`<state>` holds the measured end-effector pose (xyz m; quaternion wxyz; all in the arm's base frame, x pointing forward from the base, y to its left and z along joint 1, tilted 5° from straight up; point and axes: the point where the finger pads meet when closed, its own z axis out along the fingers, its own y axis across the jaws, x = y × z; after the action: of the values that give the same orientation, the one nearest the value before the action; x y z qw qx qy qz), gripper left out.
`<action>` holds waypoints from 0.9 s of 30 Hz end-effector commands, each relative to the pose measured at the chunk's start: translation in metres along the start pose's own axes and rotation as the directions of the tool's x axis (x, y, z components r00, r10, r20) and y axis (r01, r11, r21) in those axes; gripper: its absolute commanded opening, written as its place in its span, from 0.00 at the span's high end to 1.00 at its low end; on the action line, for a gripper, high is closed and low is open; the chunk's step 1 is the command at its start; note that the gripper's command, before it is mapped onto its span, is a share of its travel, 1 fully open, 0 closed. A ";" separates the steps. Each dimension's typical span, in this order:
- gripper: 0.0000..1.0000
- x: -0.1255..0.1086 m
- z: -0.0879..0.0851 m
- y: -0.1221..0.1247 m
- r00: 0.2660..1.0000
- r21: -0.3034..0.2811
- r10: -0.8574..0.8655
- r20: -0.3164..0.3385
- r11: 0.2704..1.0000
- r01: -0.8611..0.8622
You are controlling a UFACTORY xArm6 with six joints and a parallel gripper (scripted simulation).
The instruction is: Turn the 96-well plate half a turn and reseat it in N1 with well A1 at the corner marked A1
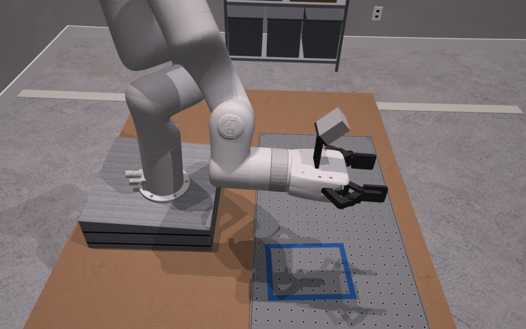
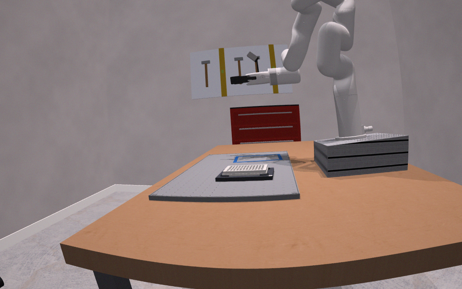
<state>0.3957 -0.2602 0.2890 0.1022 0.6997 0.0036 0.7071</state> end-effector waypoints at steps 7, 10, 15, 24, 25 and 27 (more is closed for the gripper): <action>0.00 0.002 0.000 0.001 1.000 0.000 -0.002 -0.003 1.000 0.002; 0.00 0.002 0.000 0.001 1.000 0.000 -0.002 -0.003 1.000 0.002; 0.00 0.002 0.000 0.001 1.000 0.000 -0.002 -0.003 1.000 0.002; 0.00 -0.009 0.008 -0.029 0.994 0.118 0.090 0.066 0.988 -0.097; 0.00 -0.011 0.009 -0.034 0.991 0.140 0.107 0.082 0.983 -0.117; 0.00 -0.014 0.010 -0.041 0.991 0.140 0.107 0.082 0.983 -0.118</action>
<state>0.4057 -0.2367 0.2757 0.0369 0.7223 0.0085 0.6906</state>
